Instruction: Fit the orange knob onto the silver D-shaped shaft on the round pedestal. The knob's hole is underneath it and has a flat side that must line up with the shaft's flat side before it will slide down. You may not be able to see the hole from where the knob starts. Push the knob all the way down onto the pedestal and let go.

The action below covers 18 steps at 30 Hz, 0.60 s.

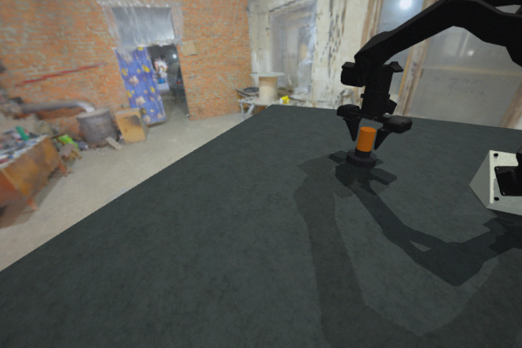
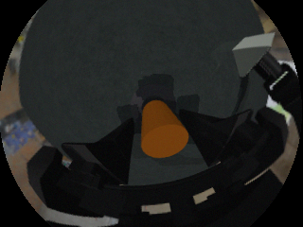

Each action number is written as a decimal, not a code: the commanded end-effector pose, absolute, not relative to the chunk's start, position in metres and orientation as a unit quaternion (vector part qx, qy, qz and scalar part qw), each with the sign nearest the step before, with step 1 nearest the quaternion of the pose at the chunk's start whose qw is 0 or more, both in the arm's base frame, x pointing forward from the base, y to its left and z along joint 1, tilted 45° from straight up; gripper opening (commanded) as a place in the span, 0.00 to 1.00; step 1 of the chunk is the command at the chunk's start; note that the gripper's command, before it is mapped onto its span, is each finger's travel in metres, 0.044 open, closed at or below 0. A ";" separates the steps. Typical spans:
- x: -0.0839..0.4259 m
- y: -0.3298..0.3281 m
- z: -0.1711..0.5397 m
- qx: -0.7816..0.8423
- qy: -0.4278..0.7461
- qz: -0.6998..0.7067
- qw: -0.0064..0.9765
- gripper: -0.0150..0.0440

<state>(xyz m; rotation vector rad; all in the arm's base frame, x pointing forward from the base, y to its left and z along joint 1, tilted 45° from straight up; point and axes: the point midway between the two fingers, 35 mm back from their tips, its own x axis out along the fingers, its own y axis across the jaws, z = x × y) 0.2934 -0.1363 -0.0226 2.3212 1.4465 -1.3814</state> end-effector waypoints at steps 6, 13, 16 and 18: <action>0.293 -0.137 -0.022 0.757 0.472 -0.450 0.039 1.00; 0.287 -0.181 0.020 0.757 0.470 -0.452 0.040 1.00; 0.279 -0.200 0.044 0.756 0.471 -0.452 0.039 1.00; 0.281 -0.202 0.046 0.756 0.471 -0.452 0.039 1.00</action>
